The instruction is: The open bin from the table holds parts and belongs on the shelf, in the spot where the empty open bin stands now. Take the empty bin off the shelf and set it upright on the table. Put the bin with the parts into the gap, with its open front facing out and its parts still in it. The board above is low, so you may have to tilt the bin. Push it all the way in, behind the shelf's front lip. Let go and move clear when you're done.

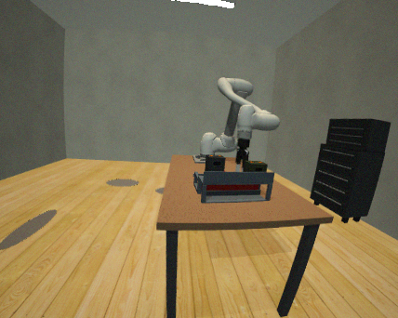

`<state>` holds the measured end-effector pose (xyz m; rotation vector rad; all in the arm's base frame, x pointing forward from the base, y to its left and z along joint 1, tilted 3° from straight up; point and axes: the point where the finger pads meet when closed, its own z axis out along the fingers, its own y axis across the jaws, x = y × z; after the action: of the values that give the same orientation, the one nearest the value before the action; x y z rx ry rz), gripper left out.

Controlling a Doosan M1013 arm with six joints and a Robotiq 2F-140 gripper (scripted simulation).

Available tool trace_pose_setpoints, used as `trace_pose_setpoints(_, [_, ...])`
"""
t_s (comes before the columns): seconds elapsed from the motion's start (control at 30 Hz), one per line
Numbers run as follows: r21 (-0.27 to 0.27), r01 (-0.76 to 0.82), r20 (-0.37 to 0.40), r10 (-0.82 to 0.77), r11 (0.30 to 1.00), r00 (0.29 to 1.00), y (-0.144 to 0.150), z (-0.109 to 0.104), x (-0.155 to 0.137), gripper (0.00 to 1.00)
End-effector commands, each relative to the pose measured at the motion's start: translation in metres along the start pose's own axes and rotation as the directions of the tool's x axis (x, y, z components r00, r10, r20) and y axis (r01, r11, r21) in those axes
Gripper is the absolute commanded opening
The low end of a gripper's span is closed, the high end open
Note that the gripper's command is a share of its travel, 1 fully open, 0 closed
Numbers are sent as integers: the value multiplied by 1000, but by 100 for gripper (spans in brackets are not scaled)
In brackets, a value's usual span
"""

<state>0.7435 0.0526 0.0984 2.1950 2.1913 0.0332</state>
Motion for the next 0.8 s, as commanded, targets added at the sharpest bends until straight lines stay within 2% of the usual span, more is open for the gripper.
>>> trace_pose_setpoints(0.0, [1, 3, 5, -3, 1000, 1000, -1, 7, 0, 62])
trace_pose_setpoints(0.77, [1, 3, 5, -3, 1000, 1000, -1, 10, 0, 62])
